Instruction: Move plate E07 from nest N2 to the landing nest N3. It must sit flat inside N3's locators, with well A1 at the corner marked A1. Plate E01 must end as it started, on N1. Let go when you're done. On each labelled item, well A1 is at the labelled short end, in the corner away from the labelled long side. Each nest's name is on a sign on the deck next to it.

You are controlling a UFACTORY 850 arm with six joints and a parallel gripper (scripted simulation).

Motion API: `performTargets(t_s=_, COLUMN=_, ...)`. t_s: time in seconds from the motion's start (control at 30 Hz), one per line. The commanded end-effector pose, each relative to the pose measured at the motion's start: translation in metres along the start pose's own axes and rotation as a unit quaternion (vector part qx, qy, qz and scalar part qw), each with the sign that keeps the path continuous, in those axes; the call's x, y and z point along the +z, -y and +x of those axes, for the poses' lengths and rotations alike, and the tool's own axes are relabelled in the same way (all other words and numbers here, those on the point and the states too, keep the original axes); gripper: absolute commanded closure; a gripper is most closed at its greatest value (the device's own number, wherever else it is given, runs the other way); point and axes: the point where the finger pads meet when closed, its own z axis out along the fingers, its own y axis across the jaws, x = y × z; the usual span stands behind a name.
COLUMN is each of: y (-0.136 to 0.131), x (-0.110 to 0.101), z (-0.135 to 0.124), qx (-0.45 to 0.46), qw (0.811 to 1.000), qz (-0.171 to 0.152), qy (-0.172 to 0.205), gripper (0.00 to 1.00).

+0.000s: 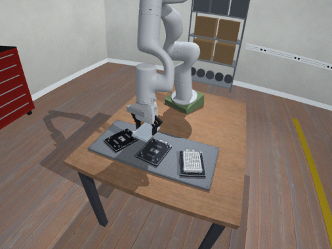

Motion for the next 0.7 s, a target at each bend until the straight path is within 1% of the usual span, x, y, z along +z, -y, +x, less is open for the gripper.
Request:
performTargets(t_s=0.0, y=0.027, x=0.0, z=0.0, qx=0.001, qw=1.0, qz=-0.004, qy=-0.002, gripper=1.0)
performTargets(t_s=0.07, y=0.027, x=0.0, z=0.0, qx=0.001, qw=1.0, qz=-0.004, qy=-0.002, gripper=1.0)
performTargets(t_s=0.2, y=0.047, x=0.0, z=-0.001, qx=0.001, qw=1.0, qz=-0.004, qy=-0.002, gripper=1.0)
performTargets(t_s=0.67, y=0.048, x=0.0, z=-0.002, qx=0.001, qw=1.0, qz=-0.004, qy=-0.002, gripper=1.0)
